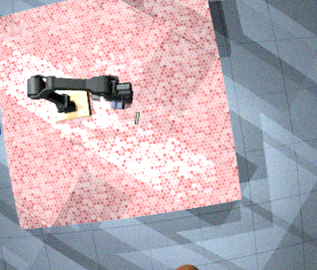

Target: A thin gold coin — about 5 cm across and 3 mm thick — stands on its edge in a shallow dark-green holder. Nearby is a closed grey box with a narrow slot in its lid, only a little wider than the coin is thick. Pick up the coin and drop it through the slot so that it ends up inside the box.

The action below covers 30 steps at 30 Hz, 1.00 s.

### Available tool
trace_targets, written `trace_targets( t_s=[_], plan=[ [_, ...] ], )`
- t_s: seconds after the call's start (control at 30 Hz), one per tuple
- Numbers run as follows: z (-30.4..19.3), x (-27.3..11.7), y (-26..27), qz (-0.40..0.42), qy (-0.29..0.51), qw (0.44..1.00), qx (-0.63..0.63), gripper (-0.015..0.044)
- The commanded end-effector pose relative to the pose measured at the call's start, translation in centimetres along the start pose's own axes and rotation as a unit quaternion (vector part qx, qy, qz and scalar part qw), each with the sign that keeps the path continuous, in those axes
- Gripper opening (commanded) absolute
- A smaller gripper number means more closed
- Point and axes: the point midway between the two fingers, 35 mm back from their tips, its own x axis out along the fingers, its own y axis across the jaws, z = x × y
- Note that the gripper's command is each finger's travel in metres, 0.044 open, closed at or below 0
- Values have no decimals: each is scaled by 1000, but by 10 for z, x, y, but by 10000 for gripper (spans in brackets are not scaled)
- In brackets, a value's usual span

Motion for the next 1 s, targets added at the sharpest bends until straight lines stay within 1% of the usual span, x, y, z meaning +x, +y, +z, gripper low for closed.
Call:
trace_targets(
  t_s=[0.0, 0.97],
  plan=[
    [1, 3, 3, 4, 0, 1000, 3, 0],
    [-1, 5, 4, 0, 0, 1000, 1, 0]
  ],
)
